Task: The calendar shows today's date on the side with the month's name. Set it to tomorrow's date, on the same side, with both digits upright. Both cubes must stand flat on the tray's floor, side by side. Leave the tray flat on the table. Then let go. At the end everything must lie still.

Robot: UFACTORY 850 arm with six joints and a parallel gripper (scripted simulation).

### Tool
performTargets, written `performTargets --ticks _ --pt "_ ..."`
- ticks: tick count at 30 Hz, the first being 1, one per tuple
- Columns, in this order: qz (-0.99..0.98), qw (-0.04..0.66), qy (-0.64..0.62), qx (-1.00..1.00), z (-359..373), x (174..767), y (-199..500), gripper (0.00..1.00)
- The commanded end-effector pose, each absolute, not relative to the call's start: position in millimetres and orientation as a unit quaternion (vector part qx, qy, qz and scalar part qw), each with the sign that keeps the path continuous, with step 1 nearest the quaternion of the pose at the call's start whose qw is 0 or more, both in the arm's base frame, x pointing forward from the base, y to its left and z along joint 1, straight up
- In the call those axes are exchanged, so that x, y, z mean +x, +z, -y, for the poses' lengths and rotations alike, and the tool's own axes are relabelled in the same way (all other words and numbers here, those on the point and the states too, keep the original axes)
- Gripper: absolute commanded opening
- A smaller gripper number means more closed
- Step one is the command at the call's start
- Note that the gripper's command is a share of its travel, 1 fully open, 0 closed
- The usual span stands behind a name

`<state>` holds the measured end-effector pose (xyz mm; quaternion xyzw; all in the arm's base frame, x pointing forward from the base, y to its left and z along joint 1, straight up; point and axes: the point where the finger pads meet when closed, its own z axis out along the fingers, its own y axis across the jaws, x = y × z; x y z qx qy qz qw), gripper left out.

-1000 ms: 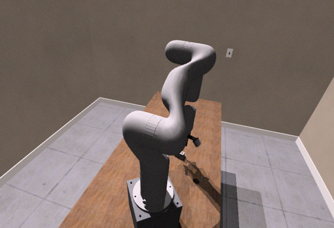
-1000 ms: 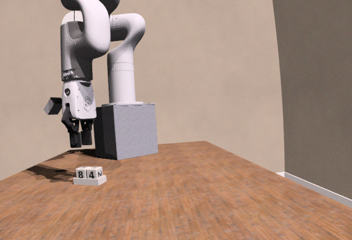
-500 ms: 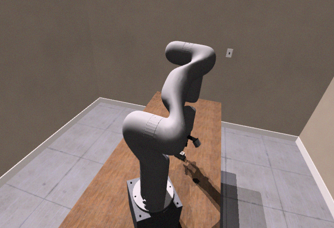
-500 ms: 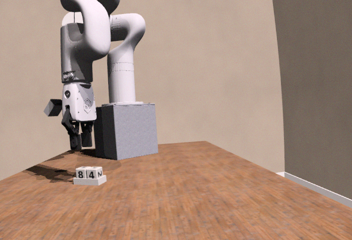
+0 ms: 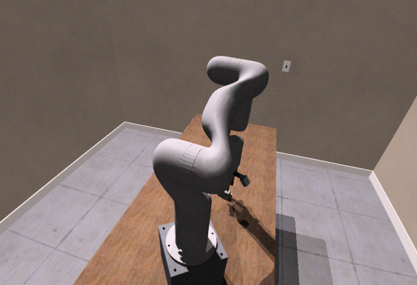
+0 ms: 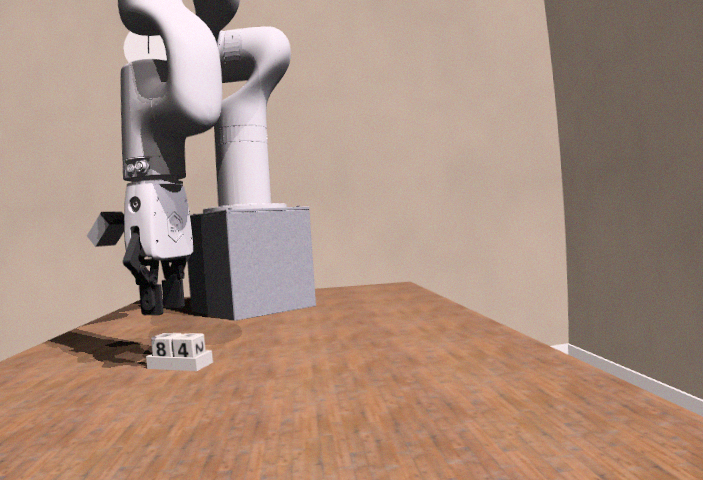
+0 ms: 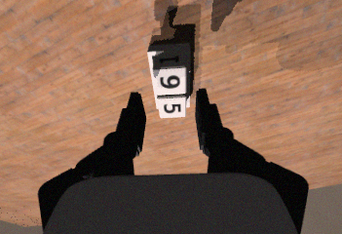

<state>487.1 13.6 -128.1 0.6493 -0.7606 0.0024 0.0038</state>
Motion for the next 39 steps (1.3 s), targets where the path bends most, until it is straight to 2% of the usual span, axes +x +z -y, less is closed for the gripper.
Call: performTargets --ticks 1,39 --pt "0.761 0.002 0.003 0.649 -14 488 -132 0.49" --pt "0.761 0.0 0.002 0.649 -14 486 -154 0.49"
